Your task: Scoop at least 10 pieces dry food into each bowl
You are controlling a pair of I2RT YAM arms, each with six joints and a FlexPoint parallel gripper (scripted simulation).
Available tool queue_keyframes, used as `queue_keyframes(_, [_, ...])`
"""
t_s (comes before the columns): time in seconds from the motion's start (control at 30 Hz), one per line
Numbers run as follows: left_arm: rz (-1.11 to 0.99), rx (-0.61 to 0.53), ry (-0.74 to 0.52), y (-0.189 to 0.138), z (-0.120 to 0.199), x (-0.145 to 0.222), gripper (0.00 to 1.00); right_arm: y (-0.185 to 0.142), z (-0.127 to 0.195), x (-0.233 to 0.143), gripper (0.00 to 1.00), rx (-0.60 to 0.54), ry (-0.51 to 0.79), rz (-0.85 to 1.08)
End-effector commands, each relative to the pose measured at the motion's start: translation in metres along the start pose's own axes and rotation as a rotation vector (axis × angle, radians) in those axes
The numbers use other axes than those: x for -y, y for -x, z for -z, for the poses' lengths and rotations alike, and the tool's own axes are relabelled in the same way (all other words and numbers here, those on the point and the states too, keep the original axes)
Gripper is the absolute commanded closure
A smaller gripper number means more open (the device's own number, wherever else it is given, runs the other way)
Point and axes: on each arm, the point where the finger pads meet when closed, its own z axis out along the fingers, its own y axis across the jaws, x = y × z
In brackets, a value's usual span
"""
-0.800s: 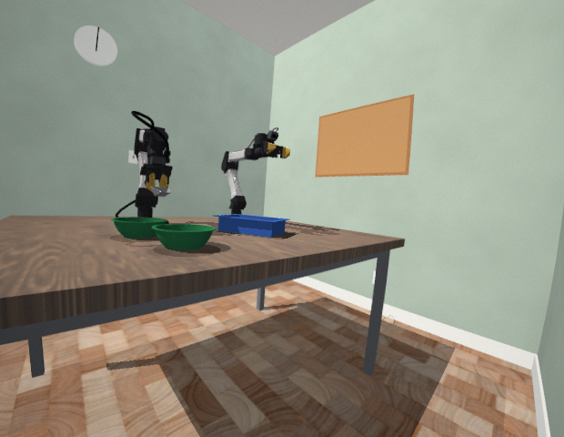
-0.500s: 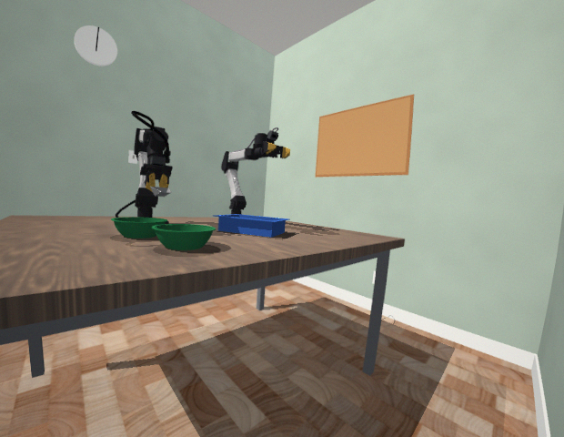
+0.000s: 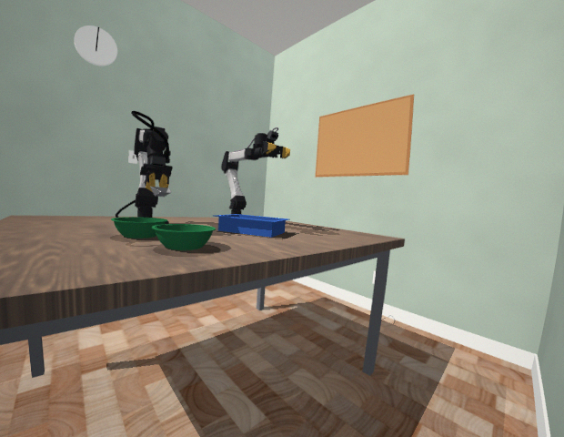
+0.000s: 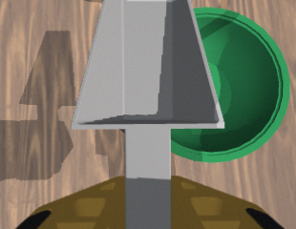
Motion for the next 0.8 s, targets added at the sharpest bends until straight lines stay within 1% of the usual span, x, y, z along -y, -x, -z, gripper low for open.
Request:
queue_keyframes(0.0, [0.001, 0.016, 0.0, 0.006, 0.002, 0.0, 0.0, 0.005, 0.003, 0.0, 1.0, 0.02, -0.002, 0.001])
queue_keyframes(0.6, [0.001, 0.016, 0.0, 0.006, 0.002, 0.0, 0.0, 0.005, 0.003, 0.0, 1.0, 0.02, -0.002, 0.001])
queue_keyframes(0.63, [0.001, 0.016, 0.0, 0.006, 0.002, 0.0, 0.0, 0.011, 0.006, -0.008, 1.0, 0.014, 0.021, 0.007])
queue_keyframes(0.77, [0.001, 0.016, 0.0, 0.006, 0.002, 0.0, 0.0, 0.011, 0.006, -0.022, 1.0, -0.022, 0.038, 0.023])
